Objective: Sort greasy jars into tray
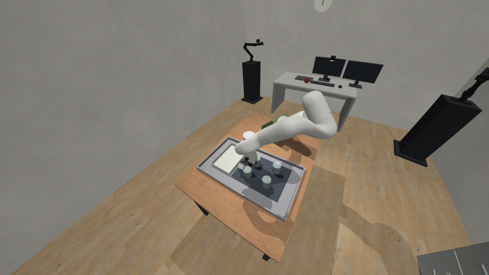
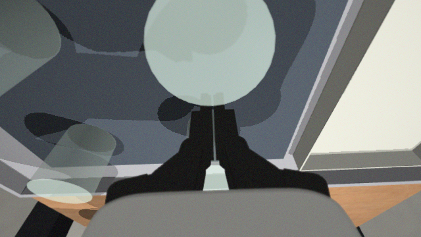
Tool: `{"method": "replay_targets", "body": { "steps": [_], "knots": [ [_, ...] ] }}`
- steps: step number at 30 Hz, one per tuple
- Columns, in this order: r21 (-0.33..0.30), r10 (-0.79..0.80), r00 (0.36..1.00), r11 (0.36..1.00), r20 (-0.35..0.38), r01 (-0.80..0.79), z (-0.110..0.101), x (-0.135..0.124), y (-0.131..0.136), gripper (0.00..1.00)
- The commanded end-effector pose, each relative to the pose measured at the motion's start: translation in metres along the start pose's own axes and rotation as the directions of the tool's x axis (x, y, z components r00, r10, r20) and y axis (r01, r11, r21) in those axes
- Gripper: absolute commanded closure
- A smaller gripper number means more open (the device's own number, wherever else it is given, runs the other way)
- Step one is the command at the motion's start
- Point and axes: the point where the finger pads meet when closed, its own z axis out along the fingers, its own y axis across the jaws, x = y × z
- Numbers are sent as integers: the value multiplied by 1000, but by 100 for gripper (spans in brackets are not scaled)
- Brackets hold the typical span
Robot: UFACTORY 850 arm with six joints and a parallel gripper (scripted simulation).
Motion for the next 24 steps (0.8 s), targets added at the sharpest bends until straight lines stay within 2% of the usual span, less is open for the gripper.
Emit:
{"method": "replay_targets", "body": {
  "steps": [1,24],
  "knots": [
    [-1,0,1000,1000,-1,0,-1,1,0,100],
    [-1,0,1000,1000,-1,0,-3,4,0,100]
  ]
}}
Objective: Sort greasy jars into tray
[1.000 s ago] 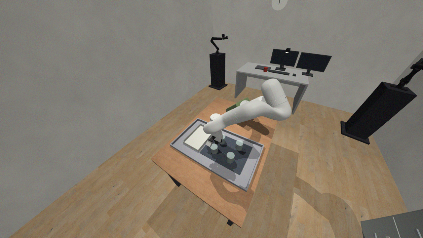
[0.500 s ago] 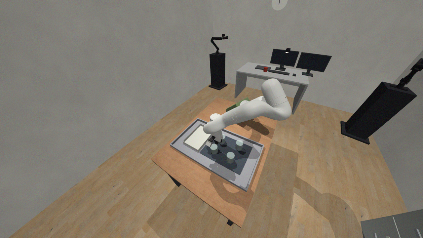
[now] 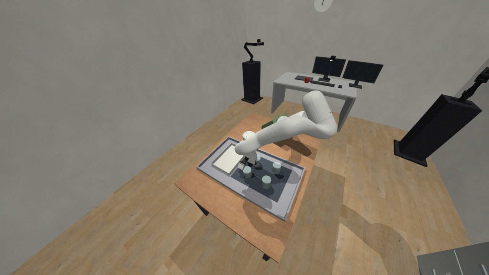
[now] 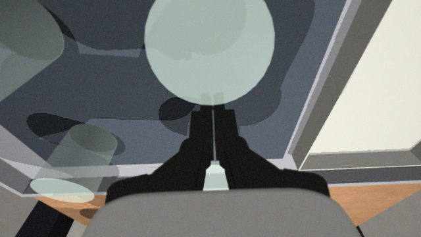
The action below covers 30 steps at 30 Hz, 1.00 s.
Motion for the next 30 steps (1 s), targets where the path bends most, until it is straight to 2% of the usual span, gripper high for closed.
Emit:
{"method": "replay_targets", "body": {
  "steps": [1,30],
  "knots": [
    [-1,0,1000,1000,-1,0,-1,1,0,100],
    [-1,0,1000,1000,-1,0,-4,5,0,100]
  ]
}}
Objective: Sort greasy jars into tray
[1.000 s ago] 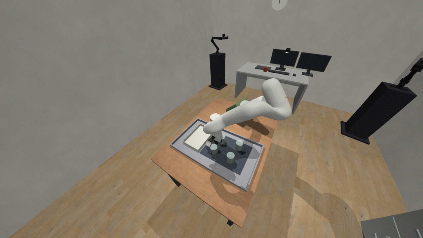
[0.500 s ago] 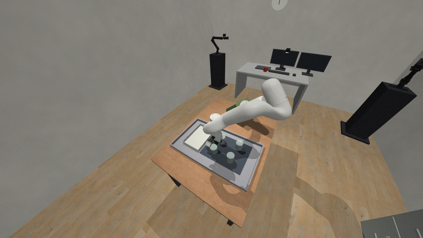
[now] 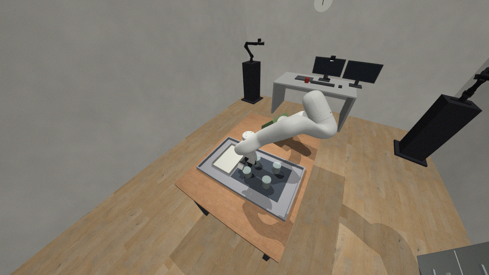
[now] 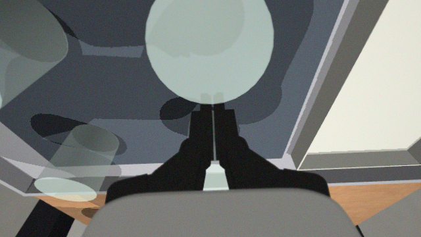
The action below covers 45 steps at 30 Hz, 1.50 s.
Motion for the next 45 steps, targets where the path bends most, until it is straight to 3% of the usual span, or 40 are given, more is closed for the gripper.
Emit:
{"method": "replay_targets", "body": {
  "steps": [1,12,45],
  "knots": [
    [-1,0,1000,1000,-1,0,-1,1,0,100],
    [-1,0,1000,1000,-1,0,7,-25,0,100],
    [-1,0,1000,1000,-1,0,7,-25,0,100]
  ]
}}
